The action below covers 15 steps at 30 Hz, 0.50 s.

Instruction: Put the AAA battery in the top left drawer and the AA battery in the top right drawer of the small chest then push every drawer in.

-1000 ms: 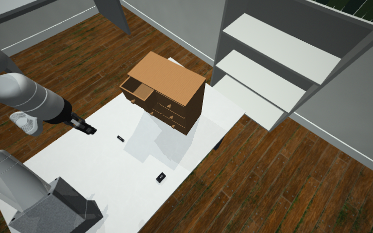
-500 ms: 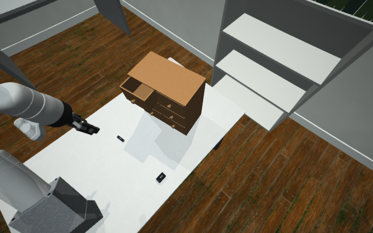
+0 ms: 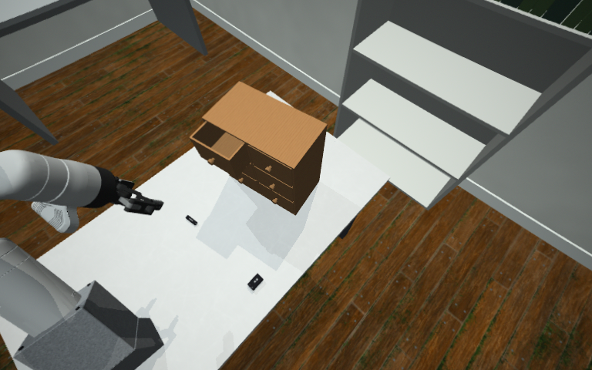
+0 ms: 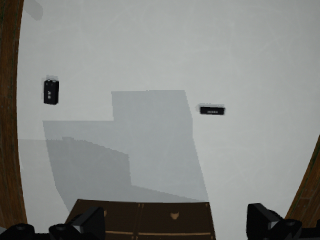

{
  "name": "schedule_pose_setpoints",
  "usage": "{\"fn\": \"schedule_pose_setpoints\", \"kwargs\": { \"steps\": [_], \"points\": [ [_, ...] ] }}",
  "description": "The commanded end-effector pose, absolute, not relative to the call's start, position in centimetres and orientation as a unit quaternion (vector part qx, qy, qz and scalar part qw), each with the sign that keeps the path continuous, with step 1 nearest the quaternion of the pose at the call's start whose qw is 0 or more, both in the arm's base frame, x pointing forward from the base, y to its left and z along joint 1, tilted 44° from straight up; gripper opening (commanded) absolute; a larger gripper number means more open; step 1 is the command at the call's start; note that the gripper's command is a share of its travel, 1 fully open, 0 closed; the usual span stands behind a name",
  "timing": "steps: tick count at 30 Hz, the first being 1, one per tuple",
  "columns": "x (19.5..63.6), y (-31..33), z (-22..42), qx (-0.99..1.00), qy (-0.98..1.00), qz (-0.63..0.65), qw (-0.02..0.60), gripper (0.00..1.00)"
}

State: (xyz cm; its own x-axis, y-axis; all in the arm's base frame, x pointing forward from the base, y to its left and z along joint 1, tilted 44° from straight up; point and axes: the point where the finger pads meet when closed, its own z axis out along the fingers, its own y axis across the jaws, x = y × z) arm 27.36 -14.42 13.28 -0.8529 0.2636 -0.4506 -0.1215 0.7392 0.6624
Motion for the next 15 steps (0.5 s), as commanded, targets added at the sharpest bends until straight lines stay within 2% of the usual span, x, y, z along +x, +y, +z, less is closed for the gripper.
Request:
{"fn": "schedule_pose_setpoints", "kwargs": {
  "steps": [1, 15],
  "points": [
    [27.2, -14.3, 13.0, 0.053, 0.888, 0.362, 0.278, 1.00],
    [28.3, -13.6, 12.4, 0.077, 0.868, 0.357, 0.337, 1.00]
  ]
}}
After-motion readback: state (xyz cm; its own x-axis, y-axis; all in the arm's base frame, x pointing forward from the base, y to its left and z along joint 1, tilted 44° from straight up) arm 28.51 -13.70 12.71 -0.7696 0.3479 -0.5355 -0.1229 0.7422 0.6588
